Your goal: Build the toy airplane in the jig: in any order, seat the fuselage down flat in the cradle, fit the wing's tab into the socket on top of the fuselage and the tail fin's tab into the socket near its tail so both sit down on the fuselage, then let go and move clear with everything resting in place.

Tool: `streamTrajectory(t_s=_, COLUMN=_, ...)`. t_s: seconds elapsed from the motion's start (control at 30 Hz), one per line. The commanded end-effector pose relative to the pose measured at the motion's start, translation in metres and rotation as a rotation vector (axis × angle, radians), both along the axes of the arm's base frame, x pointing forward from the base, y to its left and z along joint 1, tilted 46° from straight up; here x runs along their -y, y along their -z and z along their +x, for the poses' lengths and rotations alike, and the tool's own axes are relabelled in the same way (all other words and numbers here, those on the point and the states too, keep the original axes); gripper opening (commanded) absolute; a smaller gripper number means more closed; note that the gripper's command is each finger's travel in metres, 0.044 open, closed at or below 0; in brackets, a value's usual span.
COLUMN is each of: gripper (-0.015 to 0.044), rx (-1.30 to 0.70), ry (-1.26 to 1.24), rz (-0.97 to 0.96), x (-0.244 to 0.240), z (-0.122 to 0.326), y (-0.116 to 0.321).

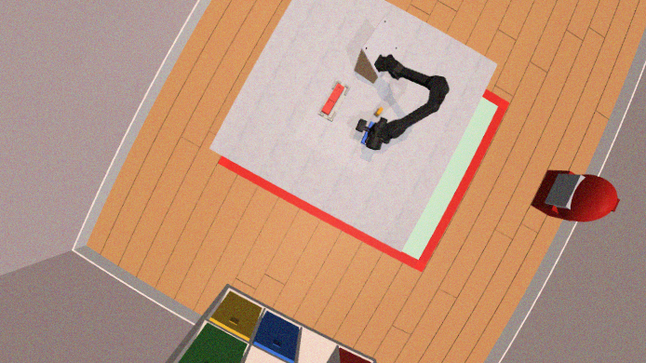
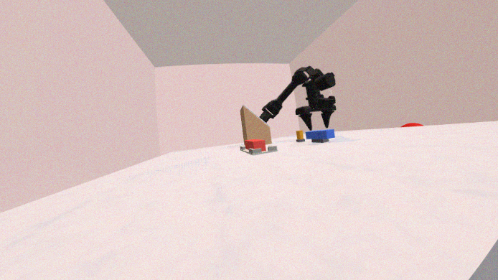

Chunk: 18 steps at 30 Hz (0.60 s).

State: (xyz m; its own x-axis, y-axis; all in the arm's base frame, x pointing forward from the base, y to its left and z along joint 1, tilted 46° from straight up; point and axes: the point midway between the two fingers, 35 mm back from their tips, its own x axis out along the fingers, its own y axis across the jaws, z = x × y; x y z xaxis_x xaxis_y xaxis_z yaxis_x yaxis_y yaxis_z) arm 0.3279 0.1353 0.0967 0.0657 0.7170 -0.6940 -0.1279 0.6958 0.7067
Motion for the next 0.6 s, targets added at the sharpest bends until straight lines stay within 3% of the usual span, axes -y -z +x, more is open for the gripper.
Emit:
streamTrajectory(t_s=0.0, gripper=0.044, rx=-0.011, ry=0.004, rz=-0.004, x=-0.004, z=-0.001, y=0.007)
streamTrajectory(t_s=0.57, gripper=0.044, rx=-0.011, ry=0.004, rz=-0.002, x=-0.023, z=0.0, y=0.024)
